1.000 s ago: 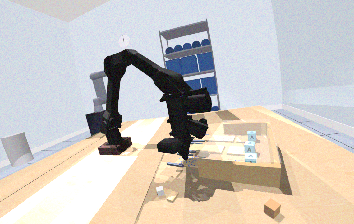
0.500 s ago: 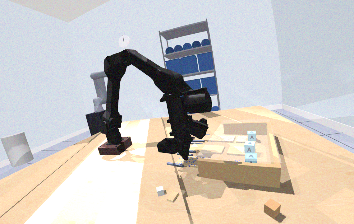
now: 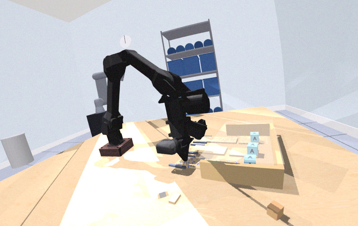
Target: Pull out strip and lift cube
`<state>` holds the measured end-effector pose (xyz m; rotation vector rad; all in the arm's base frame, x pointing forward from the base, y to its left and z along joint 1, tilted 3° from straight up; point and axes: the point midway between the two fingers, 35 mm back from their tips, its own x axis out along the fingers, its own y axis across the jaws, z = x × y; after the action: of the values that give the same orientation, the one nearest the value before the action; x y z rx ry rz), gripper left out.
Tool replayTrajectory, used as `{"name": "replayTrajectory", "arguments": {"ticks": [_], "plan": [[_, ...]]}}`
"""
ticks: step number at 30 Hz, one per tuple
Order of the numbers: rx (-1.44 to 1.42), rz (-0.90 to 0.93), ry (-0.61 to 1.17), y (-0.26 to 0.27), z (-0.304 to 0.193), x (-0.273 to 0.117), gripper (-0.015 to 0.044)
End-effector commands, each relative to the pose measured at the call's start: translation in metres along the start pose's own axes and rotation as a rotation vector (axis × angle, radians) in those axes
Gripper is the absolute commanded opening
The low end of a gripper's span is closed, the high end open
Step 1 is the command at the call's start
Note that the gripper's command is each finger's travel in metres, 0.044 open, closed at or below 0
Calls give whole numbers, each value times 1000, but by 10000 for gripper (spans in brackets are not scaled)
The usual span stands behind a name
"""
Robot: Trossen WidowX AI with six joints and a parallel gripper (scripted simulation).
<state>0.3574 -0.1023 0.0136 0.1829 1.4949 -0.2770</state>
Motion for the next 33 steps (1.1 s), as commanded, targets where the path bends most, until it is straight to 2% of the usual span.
{"name": "replayTrajectory", "arguments": {"ticks": [1,33], "plan": [[-5,3,23,0,-14,5,0],[-6,3,26,0,-62,4,0]]}}
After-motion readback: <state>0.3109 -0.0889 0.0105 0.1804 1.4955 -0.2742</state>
